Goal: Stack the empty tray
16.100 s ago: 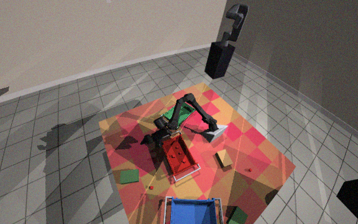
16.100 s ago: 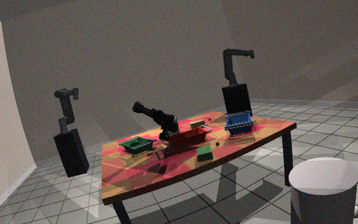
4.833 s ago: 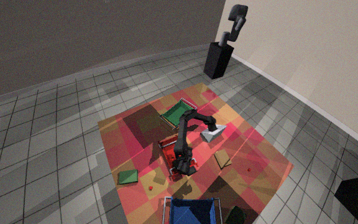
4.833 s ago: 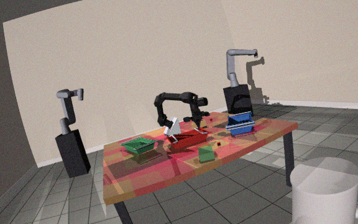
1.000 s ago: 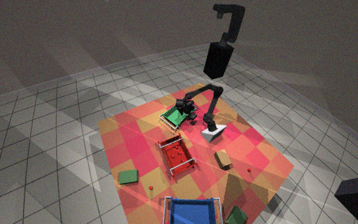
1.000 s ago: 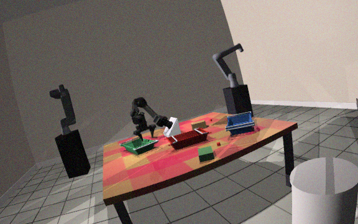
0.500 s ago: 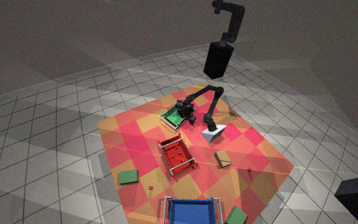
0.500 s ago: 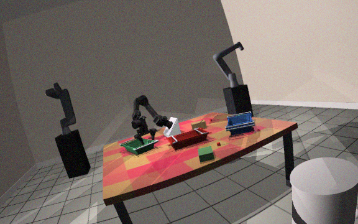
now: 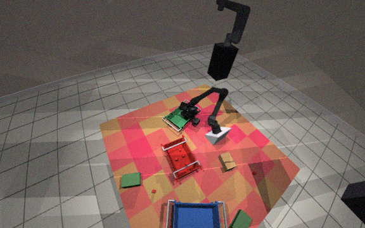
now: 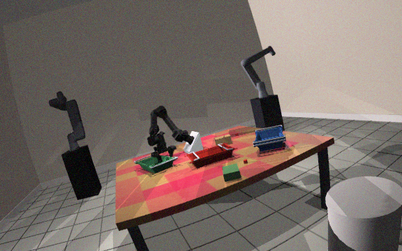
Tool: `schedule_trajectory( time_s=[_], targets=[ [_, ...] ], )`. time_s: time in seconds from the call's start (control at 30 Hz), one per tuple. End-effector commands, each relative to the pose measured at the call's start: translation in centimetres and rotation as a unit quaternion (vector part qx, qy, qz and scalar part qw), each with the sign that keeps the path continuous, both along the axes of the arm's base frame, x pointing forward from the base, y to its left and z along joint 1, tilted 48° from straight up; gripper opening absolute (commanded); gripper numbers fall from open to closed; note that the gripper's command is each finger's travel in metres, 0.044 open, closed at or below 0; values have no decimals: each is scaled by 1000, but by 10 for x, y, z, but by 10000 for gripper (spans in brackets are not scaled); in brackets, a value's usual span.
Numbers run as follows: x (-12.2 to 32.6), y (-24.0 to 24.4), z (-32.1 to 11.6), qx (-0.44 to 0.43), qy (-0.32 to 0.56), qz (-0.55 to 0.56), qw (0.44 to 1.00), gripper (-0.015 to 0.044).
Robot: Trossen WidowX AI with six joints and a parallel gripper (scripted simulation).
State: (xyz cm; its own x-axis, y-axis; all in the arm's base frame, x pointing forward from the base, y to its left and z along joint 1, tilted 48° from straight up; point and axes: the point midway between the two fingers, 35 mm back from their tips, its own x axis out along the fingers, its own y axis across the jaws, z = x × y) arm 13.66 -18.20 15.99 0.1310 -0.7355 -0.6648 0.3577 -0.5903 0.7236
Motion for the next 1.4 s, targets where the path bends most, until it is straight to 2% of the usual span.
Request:
schedule_trajectory(
  time_s=[0.0,1.37],
  targets=[
    [1,0,1,-1,-2,4,1000,325],
    [2,9,6,5,-3,2,1000,52]
  ],
)
